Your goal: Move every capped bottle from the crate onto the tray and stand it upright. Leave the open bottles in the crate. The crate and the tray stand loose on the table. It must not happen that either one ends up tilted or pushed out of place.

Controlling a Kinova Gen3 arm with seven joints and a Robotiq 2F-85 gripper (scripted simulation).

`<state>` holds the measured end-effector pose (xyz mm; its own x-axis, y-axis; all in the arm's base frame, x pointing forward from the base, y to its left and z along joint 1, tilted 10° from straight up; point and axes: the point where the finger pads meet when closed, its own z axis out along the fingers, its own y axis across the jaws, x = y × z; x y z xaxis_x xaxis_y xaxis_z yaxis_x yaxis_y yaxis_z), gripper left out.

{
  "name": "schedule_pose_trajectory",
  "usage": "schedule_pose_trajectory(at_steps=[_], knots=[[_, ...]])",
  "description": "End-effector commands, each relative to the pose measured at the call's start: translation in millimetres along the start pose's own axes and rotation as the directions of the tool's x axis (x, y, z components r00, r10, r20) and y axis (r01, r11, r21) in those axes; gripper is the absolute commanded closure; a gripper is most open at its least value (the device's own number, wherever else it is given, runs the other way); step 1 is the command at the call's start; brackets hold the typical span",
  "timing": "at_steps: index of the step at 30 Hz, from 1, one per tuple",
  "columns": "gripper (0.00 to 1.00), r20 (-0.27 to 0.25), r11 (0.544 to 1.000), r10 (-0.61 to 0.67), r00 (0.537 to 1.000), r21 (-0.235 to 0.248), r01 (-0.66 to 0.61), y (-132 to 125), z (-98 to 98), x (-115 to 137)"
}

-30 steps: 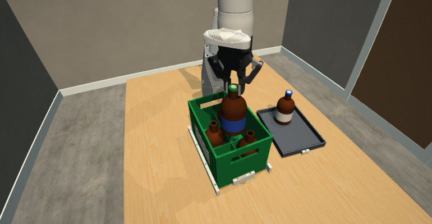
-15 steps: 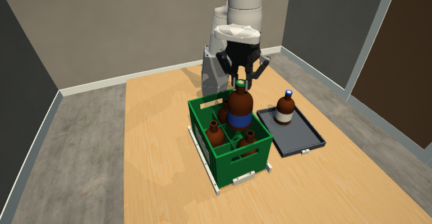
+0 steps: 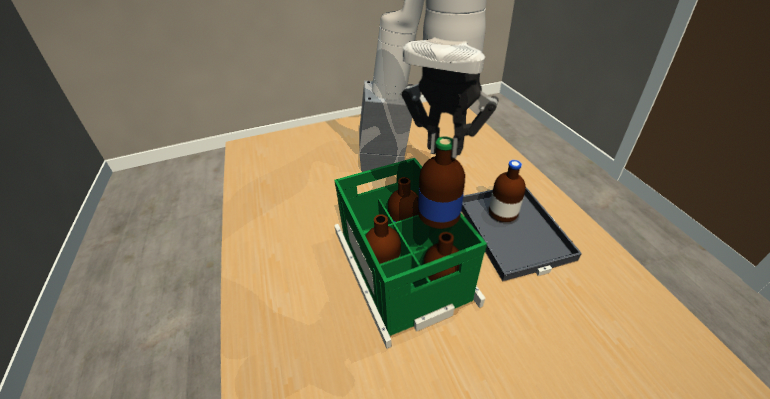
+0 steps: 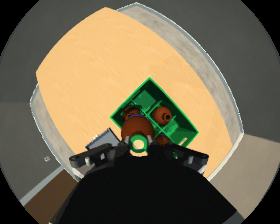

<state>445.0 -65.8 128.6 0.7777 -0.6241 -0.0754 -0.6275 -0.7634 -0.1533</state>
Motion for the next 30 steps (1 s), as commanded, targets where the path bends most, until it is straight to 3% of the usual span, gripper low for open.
schedule_pose_trajectory(at_steps=[1,30], knots=[[1.0,-0.002,1.0,-0.005,1.0,0.0,0.005,-4.4,-0.8,-3.1],[1.0,-0.003,1.0,-0.009,1.0,-0.002,0.009,-41.8,-0.5,-35.6]])
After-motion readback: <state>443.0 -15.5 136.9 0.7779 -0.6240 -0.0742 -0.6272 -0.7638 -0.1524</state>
